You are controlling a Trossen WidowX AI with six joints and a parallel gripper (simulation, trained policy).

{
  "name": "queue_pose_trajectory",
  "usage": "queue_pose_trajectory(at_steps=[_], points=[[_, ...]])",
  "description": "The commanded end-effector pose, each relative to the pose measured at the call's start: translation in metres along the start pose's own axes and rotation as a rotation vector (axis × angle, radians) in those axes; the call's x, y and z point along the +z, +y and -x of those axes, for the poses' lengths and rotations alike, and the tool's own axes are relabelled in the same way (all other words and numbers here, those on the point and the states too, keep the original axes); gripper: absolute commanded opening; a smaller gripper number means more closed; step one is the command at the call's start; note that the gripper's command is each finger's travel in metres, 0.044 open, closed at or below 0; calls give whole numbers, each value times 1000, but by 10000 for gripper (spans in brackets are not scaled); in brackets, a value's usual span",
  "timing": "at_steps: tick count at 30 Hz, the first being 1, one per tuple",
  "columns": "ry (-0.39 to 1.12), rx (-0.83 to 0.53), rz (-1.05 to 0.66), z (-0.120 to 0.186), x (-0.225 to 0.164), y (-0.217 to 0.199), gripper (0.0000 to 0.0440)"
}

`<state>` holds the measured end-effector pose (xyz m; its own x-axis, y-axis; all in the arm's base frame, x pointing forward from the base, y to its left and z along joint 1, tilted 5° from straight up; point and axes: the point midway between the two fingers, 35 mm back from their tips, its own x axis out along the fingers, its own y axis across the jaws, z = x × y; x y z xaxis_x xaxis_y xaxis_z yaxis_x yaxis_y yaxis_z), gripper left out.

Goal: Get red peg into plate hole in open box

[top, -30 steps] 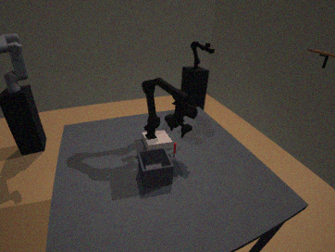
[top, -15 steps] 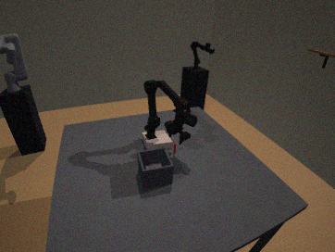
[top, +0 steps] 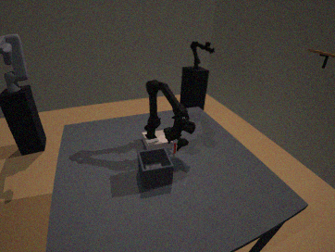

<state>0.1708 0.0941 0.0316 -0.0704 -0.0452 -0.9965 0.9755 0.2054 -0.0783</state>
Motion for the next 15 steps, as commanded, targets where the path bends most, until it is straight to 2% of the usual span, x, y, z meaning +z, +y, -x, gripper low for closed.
queue_pose_trajectory(at_steps=[1,14,15], points=[[-10,-2,-6,-8,0,1,370],[6,36,41,-19,-8,21,45],[11,46,43,-17,-8,23,43]])
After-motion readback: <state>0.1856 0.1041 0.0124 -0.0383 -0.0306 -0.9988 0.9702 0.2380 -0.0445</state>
